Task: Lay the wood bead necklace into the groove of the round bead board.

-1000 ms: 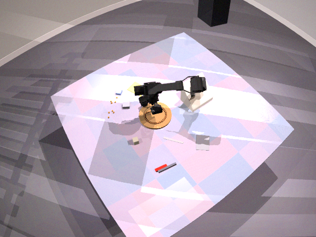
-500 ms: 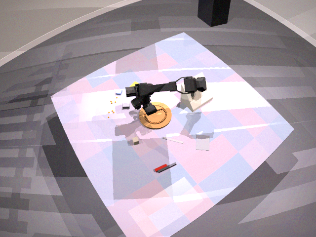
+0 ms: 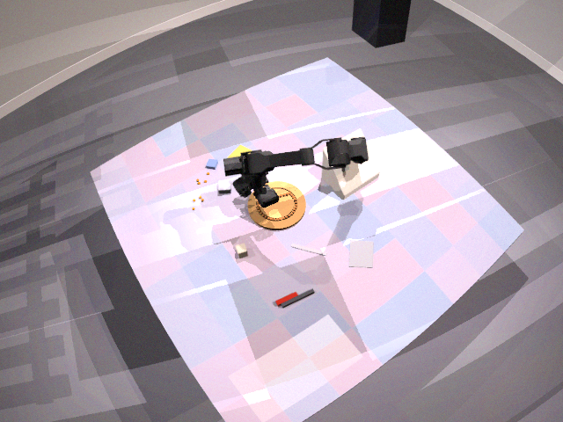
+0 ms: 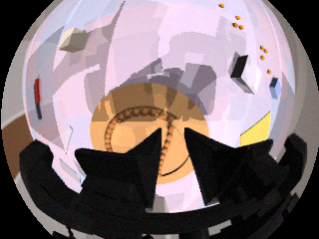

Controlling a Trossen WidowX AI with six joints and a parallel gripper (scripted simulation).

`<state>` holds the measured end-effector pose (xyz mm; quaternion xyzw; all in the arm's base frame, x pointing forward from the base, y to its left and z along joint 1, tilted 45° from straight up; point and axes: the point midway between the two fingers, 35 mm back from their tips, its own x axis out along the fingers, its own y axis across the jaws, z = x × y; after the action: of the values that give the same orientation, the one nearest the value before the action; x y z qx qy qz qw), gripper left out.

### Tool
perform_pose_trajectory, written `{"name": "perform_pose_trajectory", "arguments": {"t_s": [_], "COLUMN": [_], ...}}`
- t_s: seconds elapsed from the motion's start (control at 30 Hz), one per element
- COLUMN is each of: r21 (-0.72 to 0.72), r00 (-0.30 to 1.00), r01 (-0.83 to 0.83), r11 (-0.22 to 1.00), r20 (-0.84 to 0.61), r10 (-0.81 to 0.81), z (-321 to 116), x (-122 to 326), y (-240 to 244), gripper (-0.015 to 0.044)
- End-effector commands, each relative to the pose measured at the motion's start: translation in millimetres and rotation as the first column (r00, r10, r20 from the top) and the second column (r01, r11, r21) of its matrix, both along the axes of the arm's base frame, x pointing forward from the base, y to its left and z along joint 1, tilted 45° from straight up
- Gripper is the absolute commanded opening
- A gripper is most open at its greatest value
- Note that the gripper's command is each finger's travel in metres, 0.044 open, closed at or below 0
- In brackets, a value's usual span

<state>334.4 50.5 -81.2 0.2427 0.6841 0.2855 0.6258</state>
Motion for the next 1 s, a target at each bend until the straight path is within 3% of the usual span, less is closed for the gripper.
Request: {"name": "perform_pose_trajectory", "arguments": {"t_s": [0.0,0.5,0.67,0.97], "r21": [0.006,0.008,0.004,0.004], "r00": [1.0,1.0,1.0,1.0], "r01": [-0.002,-0.004,-0.006,-0.006], "r11": [1.0,1.0,1.0,1.0], "r20": [-0.018,-0.023,-0.014,-0.014], "r10": [0.002,0.004,0.006,0.006], "z": [-6.9,-15.2,-13.8,-13.8], "x": [-5.2,-7.7,-5.6,-5.6], "y": [6.6,15.1,13.6,13.6], "gripper": [0.012,0.012,0.0,0.0]}}
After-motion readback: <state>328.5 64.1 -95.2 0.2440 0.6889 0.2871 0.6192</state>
